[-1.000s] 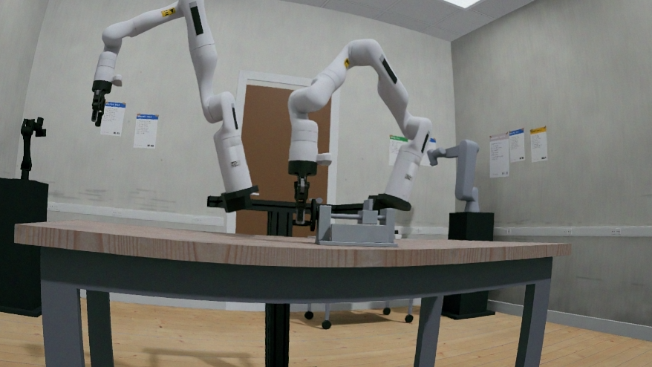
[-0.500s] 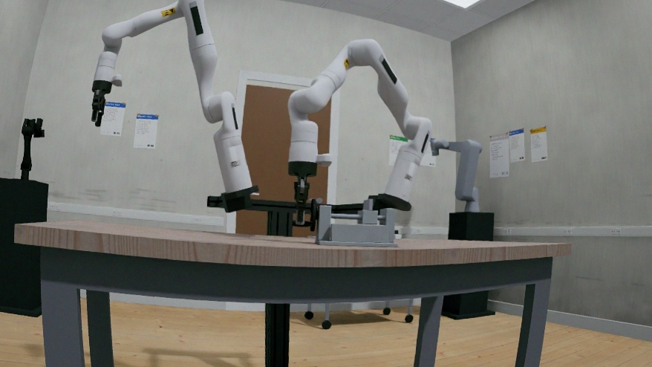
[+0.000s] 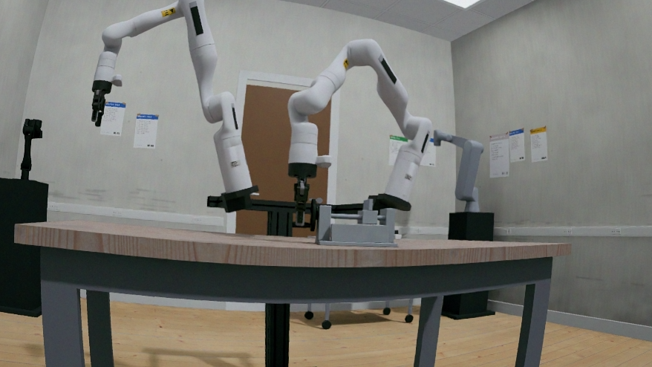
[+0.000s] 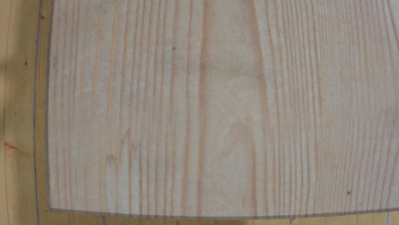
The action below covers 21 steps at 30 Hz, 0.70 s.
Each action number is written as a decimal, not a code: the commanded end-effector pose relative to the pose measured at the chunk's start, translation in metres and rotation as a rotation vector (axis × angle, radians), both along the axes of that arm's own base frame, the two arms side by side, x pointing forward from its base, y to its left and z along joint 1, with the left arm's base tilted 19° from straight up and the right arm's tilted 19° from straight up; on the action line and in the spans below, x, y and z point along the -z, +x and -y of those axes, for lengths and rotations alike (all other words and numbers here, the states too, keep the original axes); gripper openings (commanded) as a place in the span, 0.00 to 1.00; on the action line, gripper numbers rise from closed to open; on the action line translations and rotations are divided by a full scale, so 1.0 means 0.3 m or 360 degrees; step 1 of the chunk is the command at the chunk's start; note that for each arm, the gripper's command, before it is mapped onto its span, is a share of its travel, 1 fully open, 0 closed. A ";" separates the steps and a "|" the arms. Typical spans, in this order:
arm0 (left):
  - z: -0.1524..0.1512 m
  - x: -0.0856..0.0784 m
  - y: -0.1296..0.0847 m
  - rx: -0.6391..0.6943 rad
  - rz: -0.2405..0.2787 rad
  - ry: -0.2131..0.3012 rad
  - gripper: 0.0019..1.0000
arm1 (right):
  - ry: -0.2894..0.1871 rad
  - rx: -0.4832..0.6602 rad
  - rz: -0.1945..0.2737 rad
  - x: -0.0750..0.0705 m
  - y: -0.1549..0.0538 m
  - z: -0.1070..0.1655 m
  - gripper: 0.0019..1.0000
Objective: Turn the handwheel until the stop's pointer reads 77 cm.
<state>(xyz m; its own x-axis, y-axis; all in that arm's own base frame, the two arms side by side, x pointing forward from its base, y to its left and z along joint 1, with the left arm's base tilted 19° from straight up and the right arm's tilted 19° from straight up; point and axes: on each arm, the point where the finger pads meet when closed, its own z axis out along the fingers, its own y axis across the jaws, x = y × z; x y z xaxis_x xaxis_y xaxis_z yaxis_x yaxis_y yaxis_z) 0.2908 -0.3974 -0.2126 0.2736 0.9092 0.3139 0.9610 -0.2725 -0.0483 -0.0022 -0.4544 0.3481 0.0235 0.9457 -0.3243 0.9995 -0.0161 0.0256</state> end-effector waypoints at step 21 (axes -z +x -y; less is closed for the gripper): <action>-0.015 -0.004 -0.057 -0.0012 -0.0001 0.0003 0.16 | 0.0007 -0.0017 -0.0012 -0.001 -0.005 -0.003 1.00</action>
<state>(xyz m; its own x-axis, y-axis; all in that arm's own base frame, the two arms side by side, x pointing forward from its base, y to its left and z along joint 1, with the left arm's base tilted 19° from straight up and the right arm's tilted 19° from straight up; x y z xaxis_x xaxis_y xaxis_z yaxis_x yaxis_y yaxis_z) 0.2778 -0.3927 -0.2149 0.2748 0.9082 0.3157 0.9606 -0.2732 -0.0502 -0.0022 -0.4544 0.3481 0.0235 0.9457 -0.3243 0.9995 -0.0161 0.0256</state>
